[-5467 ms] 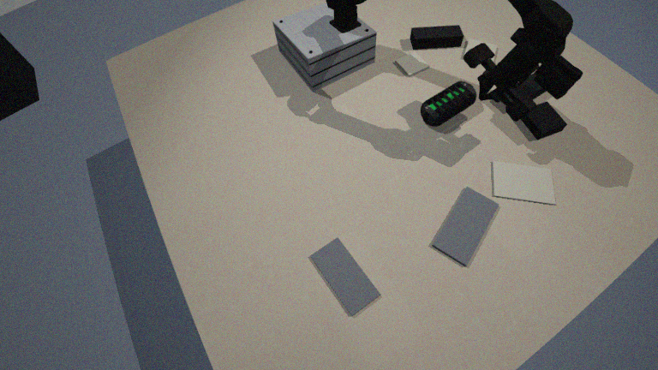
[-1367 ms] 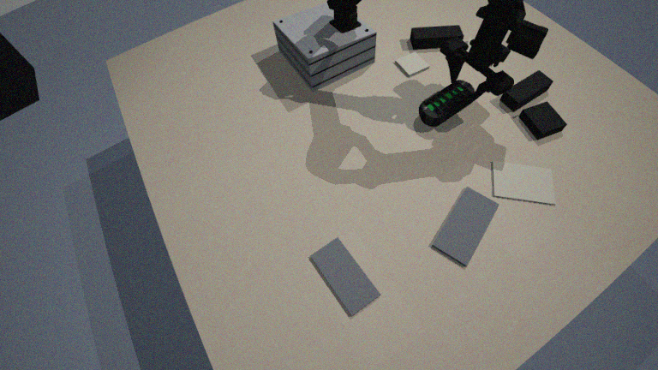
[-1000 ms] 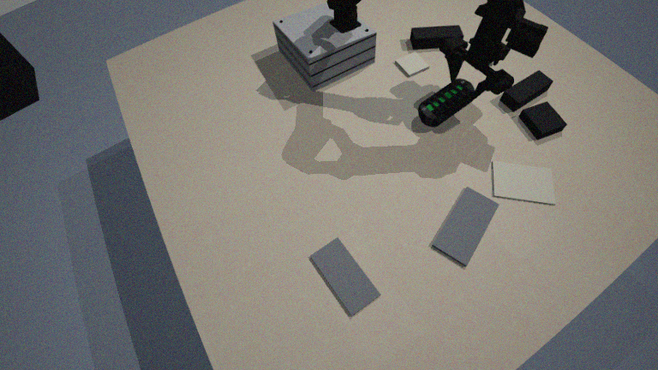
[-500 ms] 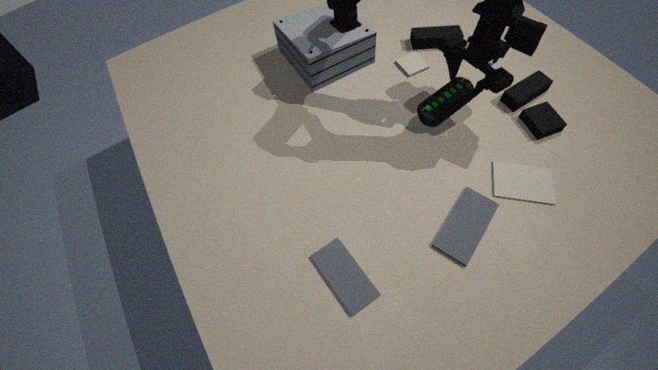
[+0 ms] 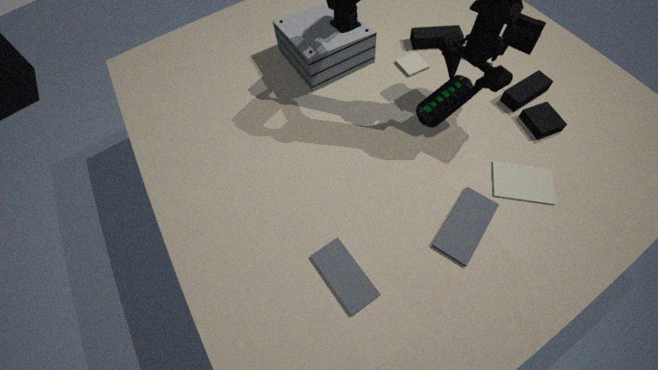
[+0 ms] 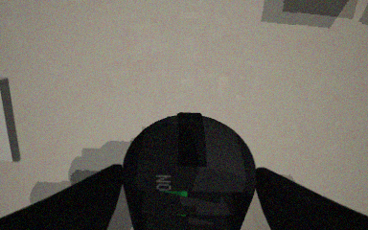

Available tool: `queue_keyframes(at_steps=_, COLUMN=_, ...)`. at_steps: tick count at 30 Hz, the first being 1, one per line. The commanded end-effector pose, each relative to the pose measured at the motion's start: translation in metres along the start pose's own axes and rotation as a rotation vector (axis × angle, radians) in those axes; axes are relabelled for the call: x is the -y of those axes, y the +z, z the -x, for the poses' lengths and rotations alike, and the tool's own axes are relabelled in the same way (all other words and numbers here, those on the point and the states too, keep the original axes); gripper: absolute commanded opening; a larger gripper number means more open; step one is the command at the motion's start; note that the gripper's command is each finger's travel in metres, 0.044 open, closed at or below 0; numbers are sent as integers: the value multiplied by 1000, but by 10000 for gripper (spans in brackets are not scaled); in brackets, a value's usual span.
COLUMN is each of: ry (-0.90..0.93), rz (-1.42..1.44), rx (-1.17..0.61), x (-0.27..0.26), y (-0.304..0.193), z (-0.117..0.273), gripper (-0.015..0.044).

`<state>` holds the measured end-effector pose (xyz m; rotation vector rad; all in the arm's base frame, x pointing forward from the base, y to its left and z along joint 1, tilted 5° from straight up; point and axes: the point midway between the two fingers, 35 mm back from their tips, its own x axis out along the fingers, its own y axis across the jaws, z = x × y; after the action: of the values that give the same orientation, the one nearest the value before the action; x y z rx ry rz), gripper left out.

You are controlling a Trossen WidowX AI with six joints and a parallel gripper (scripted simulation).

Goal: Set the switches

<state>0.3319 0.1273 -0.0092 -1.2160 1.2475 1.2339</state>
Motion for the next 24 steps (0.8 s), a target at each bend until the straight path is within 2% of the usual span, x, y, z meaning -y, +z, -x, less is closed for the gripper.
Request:
queue_keyframes(at_steps=1, ry=-6, rz=-4, rx=11, x=1, y=-4, z=7, gripper=335)
queue_keyframes(at_steps=24, ry=-6, rz=-4, rx=56, x=1, y=-19, z=19, gripper=335)
